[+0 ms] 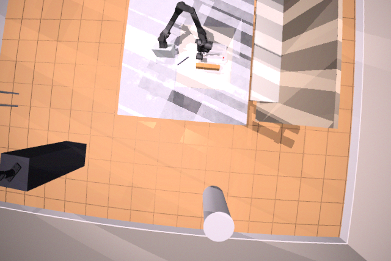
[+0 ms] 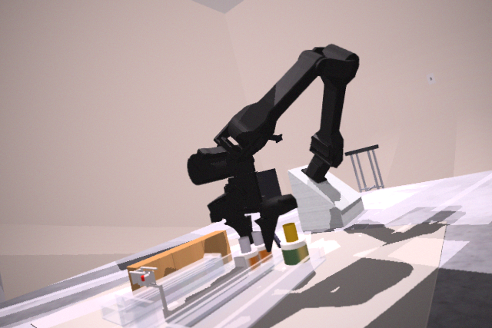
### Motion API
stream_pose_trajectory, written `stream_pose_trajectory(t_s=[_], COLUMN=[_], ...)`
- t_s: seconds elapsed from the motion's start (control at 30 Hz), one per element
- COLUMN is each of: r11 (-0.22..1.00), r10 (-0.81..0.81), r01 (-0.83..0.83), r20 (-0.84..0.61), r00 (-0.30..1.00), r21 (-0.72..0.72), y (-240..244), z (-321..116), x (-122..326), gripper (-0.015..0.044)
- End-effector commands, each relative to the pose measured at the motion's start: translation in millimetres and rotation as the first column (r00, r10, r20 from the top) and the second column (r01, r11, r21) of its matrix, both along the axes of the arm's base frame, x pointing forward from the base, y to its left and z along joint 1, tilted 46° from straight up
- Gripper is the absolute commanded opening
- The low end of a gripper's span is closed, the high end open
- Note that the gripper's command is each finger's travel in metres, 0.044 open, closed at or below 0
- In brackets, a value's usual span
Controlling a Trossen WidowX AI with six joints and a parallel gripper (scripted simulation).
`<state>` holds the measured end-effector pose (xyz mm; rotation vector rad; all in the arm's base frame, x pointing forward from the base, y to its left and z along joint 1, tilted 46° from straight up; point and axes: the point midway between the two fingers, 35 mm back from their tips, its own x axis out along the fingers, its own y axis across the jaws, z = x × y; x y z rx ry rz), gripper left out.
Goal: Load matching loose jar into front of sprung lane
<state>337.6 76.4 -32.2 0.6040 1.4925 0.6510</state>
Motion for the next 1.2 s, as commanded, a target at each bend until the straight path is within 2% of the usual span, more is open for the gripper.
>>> stream_pose_trajectory(t_s=[0.0,1.17], r11=[1.0,1.0], r10=[-0.002,-0.002], r01=[0.002,0.002], r20=[0.009,0.009], r00=[1.0,1.0], r21=[0.006,0.006], y=[1.3,1.1], z=[0.4,0.3], x=[1.3,-4.6], gripper=[0.0,0.0])
